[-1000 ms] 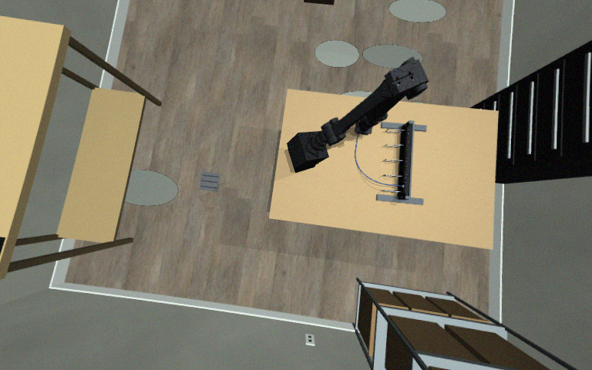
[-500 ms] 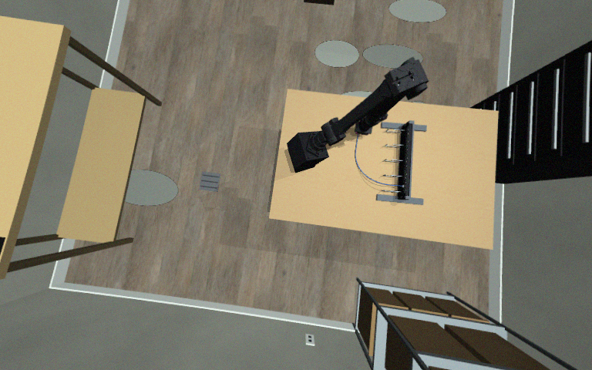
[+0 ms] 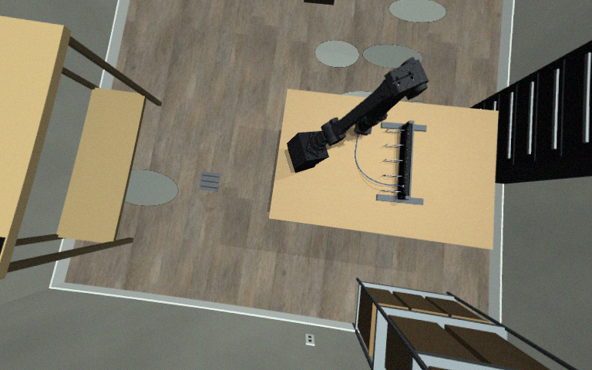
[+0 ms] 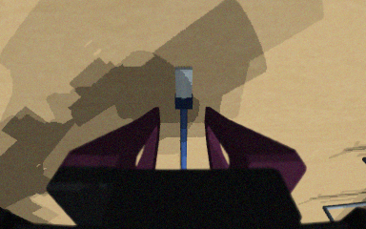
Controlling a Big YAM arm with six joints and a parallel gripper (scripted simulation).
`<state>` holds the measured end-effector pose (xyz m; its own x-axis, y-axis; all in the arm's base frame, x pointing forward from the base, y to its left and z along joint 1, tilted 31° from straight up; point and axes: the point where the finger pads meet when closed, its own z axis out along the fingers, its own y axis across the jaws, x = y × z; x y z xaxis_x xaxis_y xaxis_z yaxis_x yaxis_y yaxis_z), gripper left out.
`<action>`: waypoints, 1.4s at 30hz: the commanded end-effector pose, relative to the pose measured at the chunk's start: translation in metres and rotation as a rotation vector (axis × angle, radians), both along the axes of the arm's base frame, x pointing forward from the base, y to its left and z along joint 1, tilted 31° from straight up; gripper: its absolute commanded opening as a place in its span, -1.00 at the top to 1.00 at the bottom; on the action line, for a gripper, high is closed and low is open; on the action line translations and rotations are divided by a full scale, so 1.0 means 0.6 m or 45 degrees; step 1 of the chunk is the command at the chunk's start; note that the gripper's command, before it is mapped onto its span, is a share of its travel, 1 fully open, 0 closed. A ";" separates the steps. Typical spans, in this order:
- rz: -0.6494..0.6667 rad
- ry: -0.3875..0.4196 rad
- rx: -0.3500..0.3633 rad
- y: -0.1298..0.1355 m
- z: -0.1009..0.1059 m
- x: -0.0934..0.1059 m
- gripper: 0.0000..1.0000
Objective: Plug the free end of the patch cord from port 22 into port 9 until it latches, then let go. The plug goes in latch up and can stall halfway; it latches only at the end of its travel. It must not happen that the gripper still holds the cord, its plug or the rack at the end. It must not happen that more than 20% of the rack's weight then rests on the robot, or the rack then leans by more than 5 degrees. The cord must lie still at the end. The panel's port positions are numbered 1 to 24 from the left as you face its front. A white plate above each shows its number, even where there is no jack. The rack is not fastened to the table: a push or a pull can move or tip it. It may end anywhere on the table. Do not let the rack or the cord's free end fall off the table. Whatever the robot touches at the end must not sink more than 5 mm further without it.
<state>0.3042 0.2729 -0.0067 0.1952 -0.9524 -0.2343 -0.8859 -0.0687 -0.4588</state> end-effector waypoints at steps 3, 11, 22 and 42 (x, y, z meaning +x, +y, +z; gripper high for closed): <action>0.003 -0.004 0.004 -0.005 -0.002 -0.001 0.28; 0.003 -0.012 0.011 -0.003 0.001 0.001 0.28; 0.002 -0.015 0.015 -0.003 0.003 0.000 0.28; 0.002 -0.018 0.018 -0.003 0.006 0.000 0.28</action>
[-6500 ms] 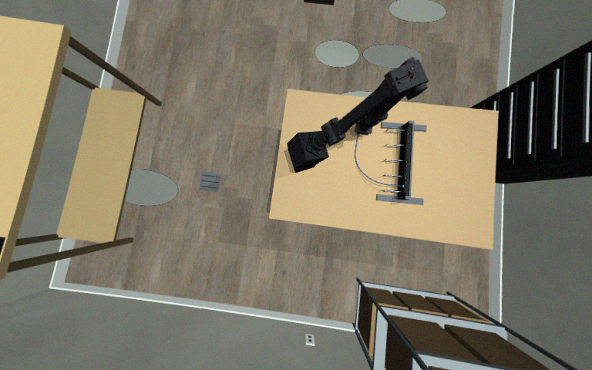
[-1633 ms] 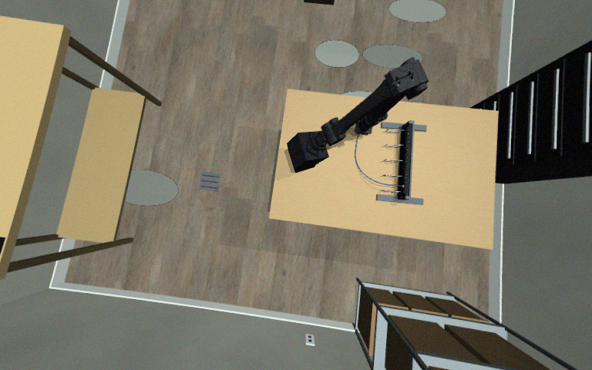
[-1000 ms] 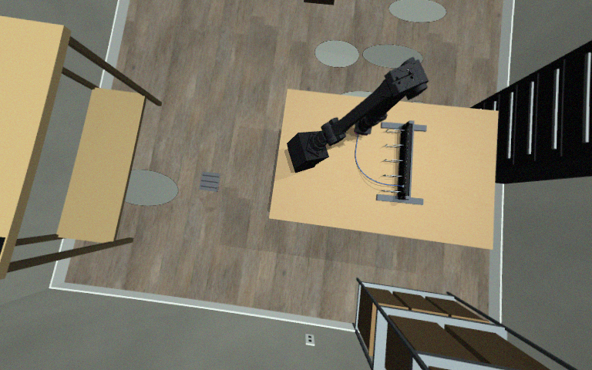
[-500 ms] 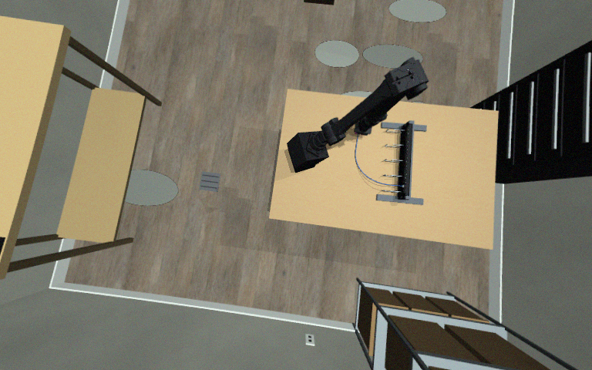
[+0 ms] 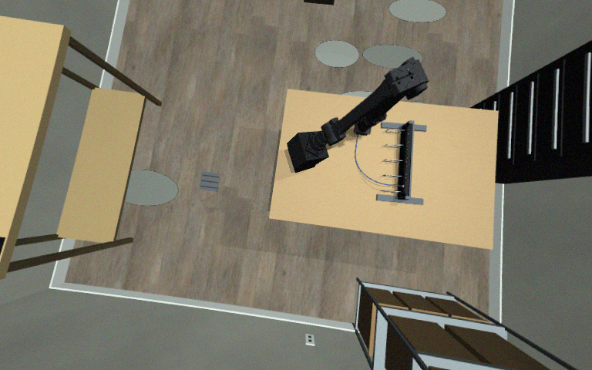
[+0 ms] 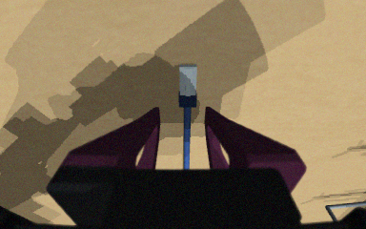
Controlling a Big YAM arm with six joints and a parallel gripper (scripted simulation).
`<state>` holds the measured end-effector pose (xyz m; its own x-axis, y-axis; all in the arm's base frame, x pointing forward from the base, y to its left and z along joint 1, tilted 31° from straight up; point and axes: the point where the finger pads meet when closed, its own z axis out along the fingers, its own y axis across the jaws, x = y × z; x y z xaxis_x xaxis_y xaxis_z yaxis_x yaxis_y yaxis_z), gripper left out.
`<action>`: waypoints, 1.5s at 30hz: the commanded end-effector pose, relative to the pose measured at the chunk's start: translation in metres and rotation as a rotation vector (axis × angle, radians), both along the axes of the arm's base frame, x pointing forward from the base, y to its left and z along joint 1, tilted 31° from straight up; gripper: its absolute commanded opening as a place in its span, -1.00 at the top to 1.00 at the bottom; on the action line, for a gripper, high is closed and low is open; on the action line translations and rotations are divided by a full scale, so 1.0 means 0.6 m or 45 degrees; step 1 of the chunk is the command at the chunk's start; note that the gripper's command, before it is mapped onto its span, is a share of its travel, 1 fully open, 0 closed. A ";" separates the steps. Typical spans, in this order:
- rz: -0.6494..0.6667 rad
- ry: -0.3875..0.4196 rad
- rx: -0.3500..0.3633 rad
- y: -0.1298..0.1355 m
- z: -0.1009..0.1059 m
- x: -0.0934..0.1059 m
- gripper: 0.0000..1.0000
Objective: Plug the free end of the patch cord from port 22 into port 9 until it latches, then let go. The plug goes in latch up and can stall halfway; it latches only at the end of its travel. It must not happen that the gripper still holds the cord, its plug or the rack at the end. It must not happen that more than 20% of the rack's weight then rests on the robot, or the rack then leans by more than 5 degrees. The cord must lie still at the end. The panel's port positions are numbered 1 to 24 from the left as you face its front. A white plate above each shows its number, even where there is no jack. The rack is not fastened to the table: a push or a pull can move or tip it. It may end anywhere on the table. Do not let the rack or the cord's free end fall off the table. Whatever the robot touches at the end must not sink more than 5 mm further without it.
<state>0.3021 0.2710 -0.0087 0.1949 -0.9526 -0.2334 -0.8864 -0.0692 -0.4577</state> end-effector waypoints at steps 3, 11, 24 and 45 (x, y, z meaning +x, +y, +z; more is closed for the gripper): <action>0.002 -0.022 0.022 0.002 0.012 0.005 0.28; 0.002 -0.028 0.028 0.005 0.017 0.009 0.28; 0.002 -0.041 0.041 0.012 0.026 0.016 0.28; 0.001 -0.048 0.048 0.017 0.034 0.020 0.28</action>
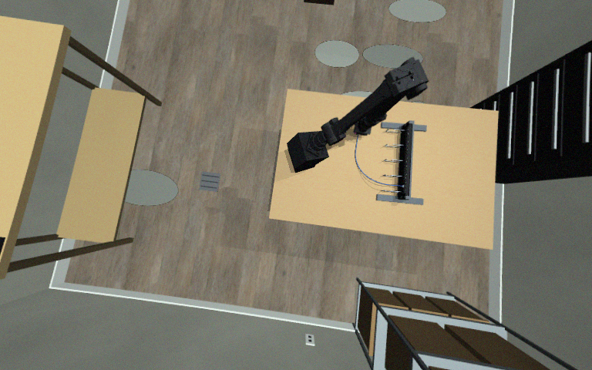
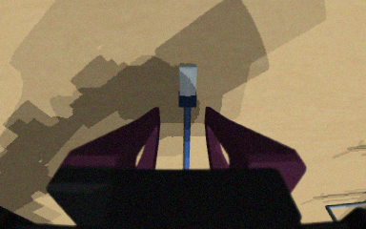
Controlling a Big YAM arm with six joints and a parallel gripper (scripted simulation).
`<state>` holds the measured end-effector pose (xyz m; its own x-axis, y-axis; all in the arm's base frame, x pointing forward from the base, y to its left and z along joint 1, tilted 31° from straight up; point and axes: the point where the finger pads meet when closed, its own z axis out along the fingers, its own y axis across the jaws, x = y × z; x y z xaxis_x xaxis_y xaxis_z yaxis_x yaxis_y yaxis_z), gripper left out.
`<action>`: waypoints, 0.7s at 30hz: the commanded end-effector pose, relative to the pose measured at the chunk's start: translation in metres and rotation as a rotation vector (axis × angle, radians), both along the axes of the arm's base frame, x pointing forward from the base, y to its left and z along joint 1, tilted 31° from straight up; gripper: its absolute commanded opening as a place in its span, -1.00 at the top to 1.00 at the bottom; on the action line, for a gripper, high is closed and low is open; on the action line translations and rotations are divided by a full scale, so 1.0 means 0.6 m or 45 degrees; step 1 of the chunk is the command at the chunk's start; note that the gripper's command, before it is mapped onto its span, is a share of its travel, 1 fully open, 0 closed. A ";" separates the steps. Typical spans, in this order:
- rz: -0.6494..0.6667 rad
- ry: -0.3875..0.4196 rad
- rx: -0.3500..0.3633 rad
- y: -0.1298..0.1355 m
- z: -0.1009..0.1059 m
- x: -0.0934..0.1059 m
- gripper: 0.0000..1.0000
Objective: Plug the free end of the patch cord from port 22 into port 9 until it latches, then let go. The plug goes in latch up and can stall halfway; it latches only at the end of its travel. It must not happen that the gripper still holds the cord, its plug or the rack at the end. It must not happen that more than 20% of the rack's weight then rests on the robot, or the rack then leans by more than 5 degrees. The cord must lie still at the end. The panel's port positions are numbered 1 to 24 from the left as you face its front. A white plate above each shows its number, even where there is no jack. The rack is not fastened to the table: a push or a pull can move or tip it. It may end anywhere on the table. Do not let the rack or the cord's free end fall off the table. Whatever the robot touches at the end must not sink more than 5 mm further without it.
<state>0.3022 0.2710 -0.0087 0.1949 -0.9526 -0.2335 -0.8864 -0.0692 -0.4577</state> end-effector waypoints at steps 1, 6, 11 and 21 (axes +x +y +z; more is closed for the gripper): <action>0.001 -0.048 0.048 0.017 0.034 0.020 0.28; 0.001 -0.048 0.048 0.017 0.034 0.020 0.28; 0.001 -0.043 0.044 0.014 0.031 0.017 0.28; 0.001 -0.033 0.035 0.009 0.026 0.011 0.28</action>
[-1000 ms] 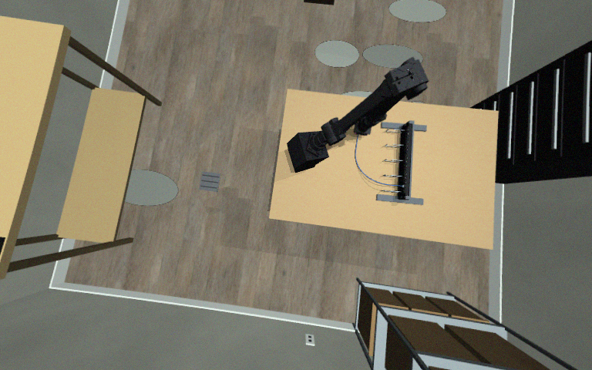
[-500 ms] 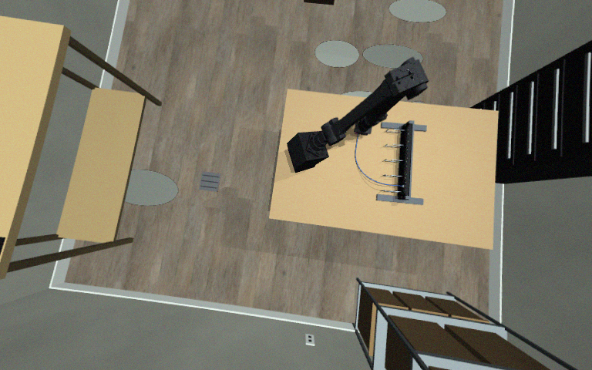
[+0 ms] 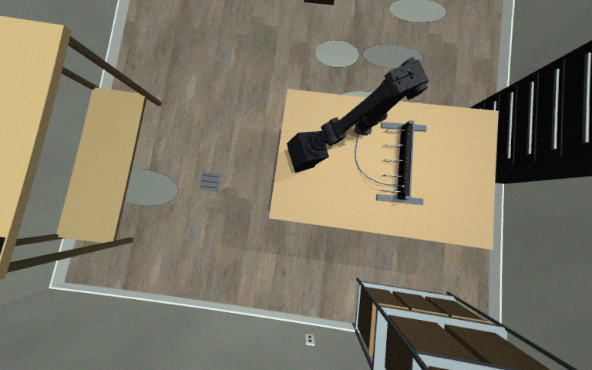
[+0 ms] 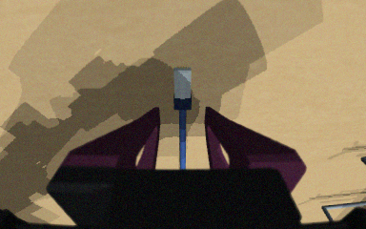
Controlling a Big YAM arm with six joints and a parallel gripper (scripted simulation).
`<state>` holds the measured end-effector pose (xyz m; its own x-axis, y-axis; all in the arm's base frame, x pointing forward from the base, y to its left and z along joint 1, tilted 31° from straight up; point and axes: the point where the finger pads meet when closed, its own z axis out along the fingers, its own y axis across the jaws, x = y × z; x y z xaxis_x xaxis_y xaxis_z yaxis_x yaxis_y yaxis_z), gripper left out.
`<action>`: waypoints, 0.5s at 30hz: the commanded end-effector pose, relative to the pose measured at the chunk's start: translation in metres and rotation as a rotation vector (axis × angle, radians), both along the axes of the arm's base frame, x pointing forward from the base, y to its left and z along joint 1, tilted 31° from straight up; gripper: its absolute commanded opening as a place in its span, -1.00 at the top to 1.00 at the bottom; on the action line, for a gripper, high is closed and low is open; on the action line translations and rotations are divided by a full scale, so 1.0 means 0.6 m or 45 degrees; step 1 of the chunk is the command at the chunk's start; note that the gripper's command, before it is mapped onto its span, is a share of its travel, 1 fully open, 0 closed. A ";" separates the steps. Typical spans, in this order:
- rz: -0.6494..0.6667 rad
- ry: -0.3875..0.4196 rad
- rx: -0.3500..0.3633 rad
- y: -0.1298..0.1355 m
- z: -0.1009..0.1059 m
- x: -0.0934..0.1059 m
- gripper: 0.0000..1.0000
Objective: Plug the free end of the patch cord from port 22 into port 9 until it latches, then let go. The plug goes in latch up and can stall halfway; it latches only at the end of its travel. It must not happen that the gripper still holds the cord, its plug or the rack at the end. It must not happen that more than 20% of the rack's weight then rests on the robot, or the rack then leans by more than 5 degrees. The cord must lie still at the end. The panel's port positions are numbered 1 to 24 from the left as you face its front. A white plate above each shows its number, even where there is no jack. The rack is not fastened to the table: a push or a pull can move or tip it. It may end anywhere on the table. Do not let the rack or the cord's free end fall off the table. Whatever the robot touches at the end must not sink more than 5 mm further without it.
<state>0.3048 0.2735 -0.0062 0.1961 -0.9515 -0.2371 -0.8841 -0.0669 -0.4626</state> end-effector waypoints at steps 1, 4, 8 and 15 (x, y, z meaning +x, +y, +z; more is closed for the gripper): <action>0.001 -0.026 0.028 0.004 0.021 0.006 0.28; 0.001 -0.022 0.024 0.002 0.018 0.004 0.28; 0.000 -0.018 0.021 0.000 0.017 0.002 0.28; 0.000 -0.013 0.017 -0.003 0.014 -0.001 0.28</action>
<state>0.3049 0.2735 -0.0062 0.1961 -0.9515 -0.2372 -0.8840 -0.0669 -0.4626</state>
